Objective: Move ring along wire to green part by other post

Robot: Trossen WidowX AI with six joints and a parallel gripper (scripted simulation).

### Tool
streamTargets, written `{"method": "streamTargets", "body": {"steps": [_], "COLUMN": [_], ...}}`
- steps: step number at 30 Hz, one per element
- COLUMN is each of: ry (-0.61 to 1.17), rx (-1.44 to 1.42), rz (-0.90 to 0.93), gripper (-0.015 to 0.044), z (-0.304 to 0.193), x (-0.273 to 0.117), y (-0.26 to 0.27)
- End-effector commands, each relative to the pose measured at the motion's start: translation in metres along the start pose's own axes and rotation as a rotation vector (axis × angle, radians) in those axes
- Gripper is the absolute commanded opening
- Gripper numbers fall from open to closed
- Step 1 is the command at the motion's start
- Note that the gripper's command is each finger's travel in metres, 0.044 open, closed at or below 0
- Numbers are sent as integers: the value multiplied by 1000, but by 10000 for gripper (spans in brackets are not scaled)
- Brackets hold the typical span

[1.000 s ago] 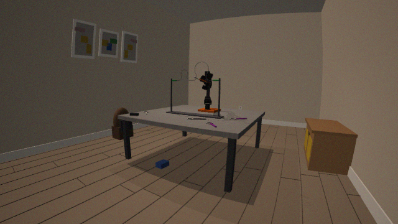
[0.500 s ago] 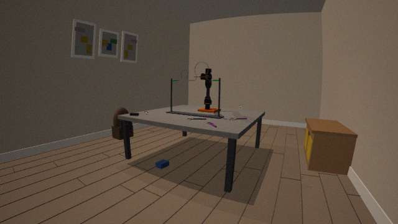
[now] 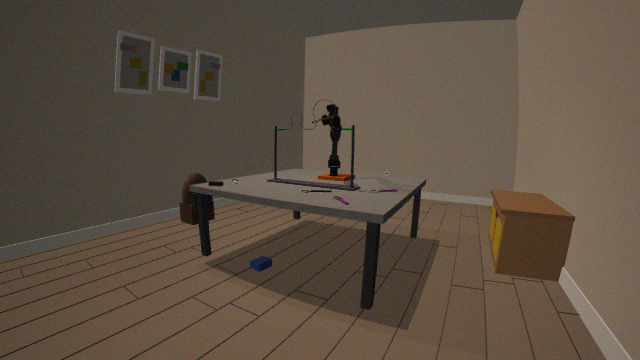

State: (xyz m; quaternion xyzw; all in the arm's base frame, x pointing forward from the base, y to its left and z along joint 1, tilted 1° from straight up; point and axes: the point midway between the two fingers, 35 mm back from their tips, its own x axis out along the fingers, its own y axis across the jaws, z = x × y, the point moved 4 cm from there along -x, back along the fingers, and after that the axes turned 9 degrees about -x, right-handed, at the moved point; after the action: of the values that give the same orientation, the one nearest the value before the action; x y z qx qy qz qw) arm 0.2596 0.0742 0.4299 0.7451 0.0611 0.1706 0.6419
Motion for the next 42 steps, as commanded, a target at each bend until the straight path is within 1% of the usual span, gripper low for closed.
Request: {"method": "streamTargets", "body": {"steps": [1, 8, 18, 42], "ry": [-4, -10, -9, 13], "rx": [56, 127, 135, -77], "rz": [37, 74, 76, -45], "gripper": [-150, -150, -150, -150], "z": [1, 6, 10, 11], "x": [0, -1, -2, -3], "y": [12, 26, 36, 38]}}
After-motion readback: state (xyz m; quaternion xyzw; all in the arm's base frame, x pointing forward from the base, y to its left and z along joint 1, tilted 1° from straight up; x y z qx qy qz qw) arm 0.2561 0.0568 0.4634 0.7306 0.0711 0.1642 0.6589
